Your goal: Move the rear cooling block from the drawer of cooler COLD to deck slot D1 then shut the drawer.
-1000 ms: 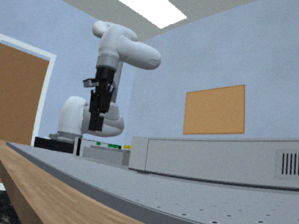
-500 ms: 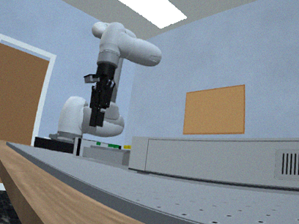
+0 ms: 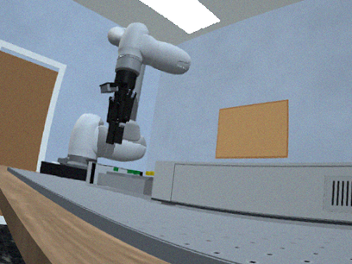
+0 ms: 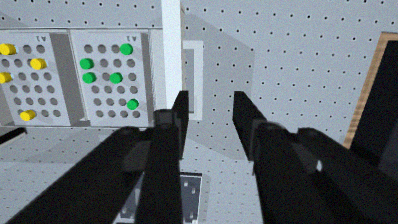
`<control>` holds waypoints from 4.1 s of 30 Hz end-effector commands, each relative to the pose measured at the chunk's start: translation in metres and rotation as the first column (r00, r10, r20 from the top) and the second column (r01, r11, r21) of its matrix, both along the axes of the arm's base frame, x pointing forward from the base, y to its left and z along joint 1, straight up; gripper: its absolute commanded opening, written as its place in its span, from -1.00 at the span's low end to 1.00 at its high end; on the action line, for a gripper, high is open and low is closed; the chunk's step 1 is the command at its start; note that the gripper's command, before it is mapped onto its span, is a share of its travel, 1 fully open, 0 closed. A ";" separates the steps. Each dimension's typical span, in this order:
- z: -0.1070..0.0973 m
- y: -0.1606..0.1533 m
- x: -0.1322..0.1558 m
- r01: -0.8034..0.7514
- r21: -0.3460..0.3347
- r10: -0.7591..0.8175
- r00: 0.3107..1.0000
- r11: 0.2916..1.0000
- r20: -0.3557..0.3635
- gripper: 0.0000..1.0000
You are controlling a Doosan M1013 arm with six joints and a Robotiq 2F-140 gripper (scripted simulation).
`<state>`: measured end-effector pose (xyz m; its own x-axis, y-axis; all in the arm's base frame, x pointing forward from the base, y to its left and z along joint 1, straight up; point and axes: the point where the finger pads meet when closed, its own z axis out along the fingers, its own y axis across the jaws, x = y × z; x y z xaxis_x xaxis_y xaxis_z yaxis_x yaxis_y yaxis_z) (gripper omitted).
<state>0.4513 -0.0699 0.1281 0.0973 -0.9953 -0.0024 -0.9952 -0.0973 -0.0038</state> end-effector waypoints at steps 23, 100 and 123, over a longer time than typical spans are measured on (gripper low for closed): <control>0.002 0.009 0.088 0.000 0.000 0.000 1.000 1.000 0.001 0.32; -0.016 0.024 0.247 0.000 0.000 0.000 1.000 1.000 0.001 0.32; -0.044 0.024 0.245 0.000 0.000 0.000 1.000 1.000 0.001 0.32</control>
<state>0.6959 -0.0457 0.0858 0.0973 -0.9953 -0.0024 -0.9952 -0.0973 -0.0036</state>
